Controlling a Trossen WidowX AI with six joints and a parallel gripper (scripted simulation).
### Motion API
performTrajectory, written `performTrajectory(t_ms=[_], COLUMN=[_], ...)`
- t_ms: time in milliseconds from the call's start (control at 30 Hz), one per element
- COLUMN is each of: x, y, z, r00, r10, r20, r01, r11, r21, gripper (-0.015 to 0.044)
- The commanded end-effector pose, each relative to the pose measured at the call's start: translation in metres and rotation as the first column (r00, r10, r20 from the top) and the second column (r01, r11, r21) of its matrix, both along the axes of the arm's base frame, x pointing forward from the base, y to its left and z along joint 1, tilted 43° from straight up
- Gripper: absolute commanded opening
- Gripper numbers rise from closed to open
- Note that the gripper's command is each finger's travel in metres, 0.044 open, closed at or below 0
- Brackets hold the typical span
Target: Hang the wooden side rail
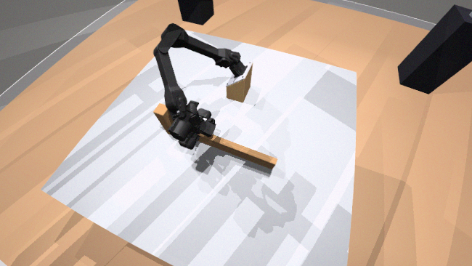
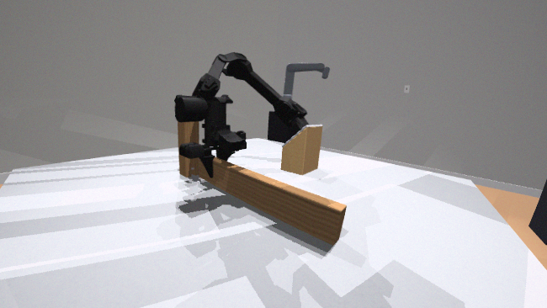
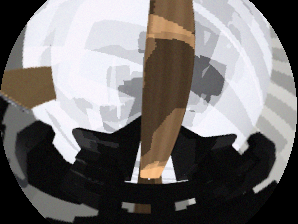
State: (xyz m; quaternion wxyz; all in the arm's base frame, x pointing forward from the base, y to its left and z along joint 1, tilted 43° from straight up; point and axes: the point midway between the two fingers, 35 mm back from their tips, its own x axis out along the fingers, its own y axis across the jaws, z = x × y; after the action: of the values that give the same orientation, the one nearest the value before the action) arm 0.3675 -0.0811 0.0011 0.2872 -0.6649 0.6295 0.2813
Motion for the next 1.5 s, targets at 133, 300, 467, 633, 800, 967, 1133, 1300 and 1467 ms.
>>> performTrajectory(t_ms=[133, 300, 467, 633, 800, 967, 1133, 1300, 1467], x=[0.003, 0.003, 0.0029, 0.0029, 0.0028, 0.0028, 0.0027, 0.0027, 0.0027], y=[0.0062, 0.0068, 0.0074, 0.0079, 0.0085, 0.0091, 0.0096, 0.0102, 0.0104], z=[0.0054, 0.006, 0.0066, 0.0072, 0.0079, 0.0085, 0.0091, 0.0097, 0.0101], r00=[1.0, 1.0, 1.0, 1.0, 1.0, 1.0, 1.0, 1.0, 1.0], r10=[0.015, 0.015, 0.015, 0.015, 0.015, 0.015, 0.015, 0.015, 0.015], r20=[0.009, 0.009, 0.009, 0.009, 0.009, 0.009, 0.009, 0.009, 0.009], r01=[-0.015, -0.015, -0.015, -0.015, -0.015, -0.015, -0.015, -0.015, -0.015], r11=[1.0, 1.0, 1.0, 1.0, 1.0, 1.0, 1.0, 1.0, 1.0], r21=[0.001, 0.001, 0.001, 0.001, 0.001, 0.001, 0.001, 0.001, 0.001], gripper=[0.0, 0.0, 0.0, 0.0, 0.0, 0.0, 0.0, 0.0, 0.0])
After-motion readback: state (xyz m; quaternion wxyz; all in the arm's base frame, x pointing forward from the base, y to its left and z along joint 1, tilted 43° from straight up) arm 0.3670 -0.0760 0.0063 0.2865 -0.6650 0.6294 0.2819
